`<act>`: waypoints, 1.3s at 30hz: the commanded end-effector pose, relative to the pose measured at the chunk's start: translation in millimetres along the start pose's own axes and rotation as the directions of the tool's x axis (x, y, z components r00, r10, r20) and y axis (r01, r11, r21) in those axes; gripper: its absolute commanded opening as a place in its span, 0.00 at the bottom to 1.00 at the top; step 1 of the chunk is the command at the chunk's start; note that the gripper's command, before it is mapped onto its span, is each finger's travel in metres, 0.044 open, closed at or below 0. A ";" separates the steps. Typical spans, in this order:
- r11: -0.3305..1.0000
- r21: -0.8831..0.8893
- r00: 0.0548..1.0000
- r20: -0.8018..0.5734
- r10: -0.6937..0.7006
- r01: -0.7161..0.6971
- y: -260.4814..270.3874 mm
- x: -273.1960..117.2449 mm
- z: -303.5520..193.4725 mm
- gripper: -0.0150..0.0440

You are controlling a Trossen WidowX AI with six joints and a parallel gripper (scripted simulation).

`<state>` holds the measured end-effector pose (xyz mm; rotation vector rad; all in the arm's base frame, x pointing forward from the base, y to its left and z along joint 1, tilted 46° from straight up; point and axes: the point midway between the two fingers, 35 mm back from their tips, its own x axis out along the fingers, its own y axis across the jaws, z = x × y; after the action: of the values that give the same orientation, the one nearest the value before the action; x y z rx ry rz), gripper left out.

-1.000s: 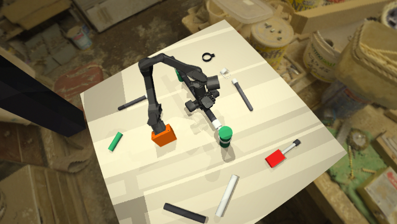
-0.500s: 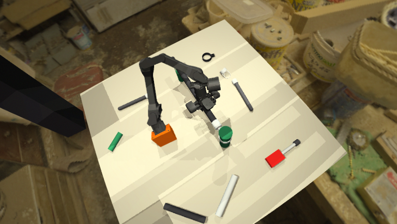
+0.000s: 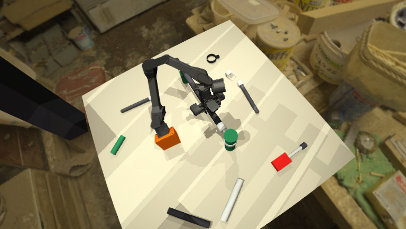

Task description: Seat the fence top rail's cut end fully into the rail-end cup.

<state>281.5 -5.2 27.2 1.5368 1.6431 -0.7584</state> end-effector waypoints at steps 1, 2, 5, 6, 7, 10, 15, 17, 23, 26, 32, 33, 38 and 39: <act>1.000 0.001 1.000 0.000 0.000 0.000 0.1 -3.2 -1.9 0.74; 1.000 0.001 1.000 0.000 0.000 0.000 0.3 -5.9 -3.4 0.79; 1.000 0.001 1.000 0.000 -0.001 0.001 0.8 -19.5 -11.6 0.92; 1.000 0.001 1.000 0.000 -0.001 0.001 0.7 -25.7 -15.4 0.97; 1.000 0.001 1.000 0.000 -0.001 0.001 0.5 -32.0 -19.4 1.00; 1.000 0.001 1.000 0.000 -0.001 0.001 -0.6 -45.3 -28.3 1.00; 1.000 0.006 1.000 -0.003 -0.003 0.003 -1.2 -48.7 -26.8 1.00; 1.000 0.007 1.000 -0.004 -0.004 0.004 -1.9 -63.7 -27.0 1.00; 1.000 0.007 1.000 -0.005 -0.004 0.004 -4.5 -86.7 -28.3 1.00; 1.000 0.007 1.000 -0.005 -0.004 0.004 -4.5 -86.7 -28.3 1.00; 1.000 0.007 1.000 -0.005 -0.004 0.004 -4.5 -86.7 -28.3 1.00; 1.000 0.007 1.000 -0.005 -0.004 0.004 -4.5 -86.7 -28.3 1.00; 1.000 0.007 1.000 -0.005 -0.004 0.004 -4.5 -86.7 -28.3 1.00; 1.000 0.007 1.000 -0.005 -0.004 0.004 -4.5 -86.7 -28.3 1.00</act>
<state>273.2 -29.1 113.7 1.5480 1.6524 -0.7657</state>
